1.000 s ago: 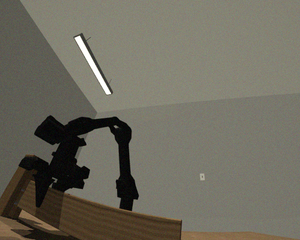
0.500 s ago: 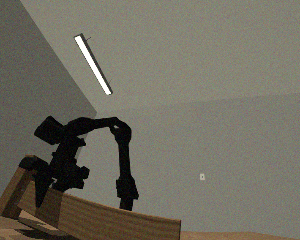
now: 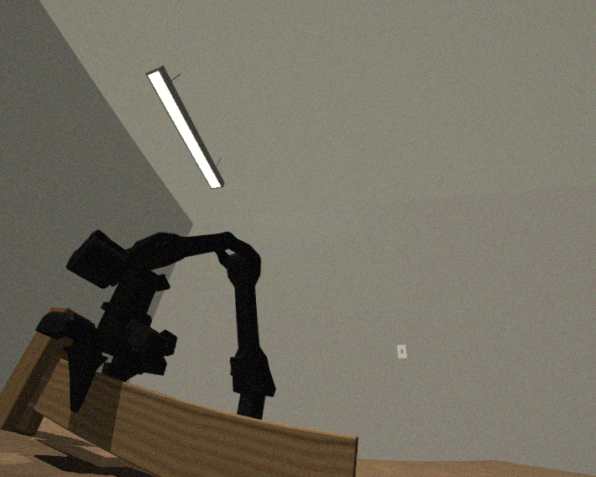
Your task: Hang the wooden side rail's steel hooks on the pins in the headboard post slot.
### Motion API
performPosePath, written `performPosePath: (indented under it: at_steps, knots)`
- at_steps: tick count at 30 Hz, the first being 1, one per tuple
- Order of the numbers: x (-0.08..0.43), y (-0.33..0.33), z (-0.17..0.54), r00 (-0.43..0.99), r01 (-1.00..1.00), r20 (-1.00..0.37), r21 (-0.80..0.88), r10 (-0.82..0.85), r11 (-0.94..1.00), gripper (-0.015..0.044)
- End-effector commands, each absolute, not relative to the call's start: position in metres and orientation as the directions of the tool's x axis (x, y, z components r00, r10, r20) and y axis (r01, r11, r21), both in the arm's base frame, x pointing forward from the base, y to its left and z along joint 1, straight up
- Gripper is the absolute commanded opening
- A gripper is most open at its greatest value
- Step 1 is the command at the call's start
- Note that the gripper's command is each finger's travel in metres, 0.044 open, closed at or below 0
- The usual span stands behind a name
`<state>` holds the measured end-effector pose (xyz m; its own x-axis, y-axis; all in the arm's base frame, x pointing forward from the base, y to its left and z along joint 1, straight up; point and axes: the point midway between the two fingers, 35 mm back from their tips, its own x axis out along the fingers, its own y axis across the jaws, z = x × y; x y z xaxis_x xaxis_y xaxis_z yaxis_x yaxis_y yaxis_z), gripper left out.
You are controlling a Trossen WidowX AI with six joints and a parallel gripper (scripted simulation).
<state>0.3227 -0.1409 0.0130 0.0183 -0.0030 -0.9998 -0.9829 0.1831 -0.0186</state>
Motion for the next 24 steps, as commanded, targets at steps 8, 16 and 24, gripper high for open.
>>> performPosePath:
  at_steps: [8,16,24]
  knots:
    - [0.3264,-0.1437,0.0176,0.029,-0.984,-1.0,-0.031,-0.009,0.178,0.0]
    - [0.326,-0.1445,0.0178,0.029,-0.984,-1.0,-0.031,-0.01,0.178,0.0]
    - [0.3258,-0.1453,0.0186,0.029,-0.984,-1.0,-0.031,-0.01,0.178,0.0]
